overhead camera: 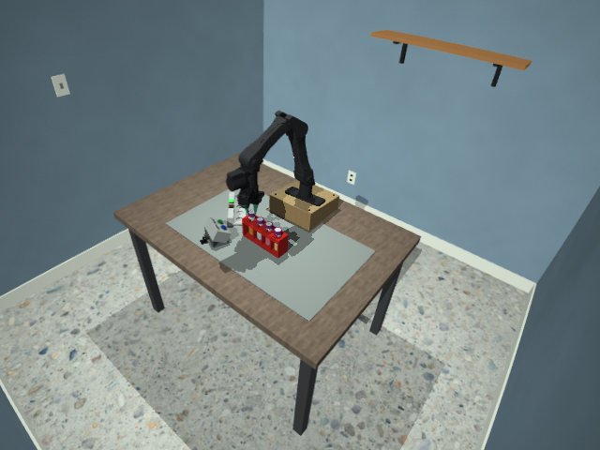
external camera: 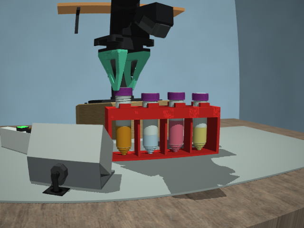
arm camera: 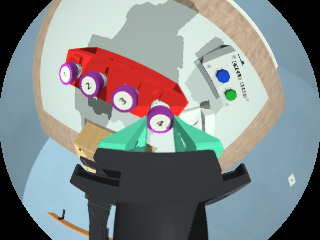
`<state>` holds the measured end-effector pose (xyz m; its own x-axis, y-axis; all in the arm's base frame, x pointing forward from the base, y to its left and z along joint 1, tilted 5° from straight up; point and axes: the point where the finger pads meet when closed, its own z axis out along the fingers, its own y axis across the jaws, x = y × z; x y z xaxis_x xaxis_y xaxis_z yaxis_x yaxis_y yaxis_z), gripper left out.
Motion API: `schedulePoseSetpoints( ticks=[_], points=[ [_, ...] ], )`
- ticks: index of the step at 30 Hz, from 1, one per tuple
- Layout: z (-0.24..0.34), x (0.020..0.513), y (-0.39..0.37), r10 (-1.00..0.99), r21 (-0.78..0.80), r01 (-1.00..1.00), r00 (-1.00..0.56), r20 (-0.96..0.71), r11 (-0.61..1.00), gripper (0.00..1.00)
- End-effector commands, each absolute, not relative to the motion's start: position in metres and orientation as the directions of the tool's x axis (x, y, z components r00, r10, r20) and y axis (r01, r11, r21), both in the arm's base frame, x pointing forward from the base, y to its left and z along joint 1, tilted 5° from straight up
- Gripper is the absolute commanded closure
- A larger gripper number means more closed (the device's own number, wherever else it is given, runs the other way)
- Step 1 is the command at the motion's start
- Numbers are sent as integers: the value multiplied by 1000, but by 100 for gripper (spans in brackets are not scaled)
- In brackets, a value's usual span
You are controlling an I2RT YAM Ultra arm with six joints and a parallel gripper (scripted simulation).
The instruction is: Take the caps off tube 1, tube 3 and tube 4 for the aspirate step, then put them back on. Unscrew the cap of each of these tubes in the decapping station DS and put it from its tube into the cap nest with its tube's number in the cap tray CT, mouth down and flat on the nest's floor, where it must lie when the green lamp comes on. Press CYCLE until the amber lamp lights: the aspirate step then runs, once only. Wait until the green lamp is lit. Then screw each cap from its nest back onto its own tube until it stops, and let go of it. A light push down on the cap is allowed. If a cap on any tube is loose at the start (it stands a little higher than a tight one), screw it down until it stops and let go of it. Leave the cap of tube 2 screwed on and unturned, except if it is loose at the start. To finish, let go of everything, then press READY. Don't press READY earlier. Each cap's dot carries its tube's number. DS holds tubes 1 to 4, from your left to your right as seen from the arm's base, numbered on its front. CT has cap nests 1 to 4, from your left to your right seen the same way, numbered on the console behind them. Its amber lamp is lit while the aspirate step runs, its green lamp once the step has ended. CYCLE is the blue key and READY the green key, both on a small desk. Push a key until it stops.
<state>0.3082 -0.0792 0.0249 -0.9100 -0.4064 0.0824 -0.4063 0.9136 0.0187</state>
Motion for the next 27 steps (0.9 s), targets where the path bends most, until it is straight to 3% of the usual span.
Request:
schedulePoseSetpoints(
  ticks=[1,27],
  points=[
    [27,310,-80,-405,12,-405,-912,73,914,100],
    [24,310,-80,-405,12,-405,-912,73,914,100]
  ],
)
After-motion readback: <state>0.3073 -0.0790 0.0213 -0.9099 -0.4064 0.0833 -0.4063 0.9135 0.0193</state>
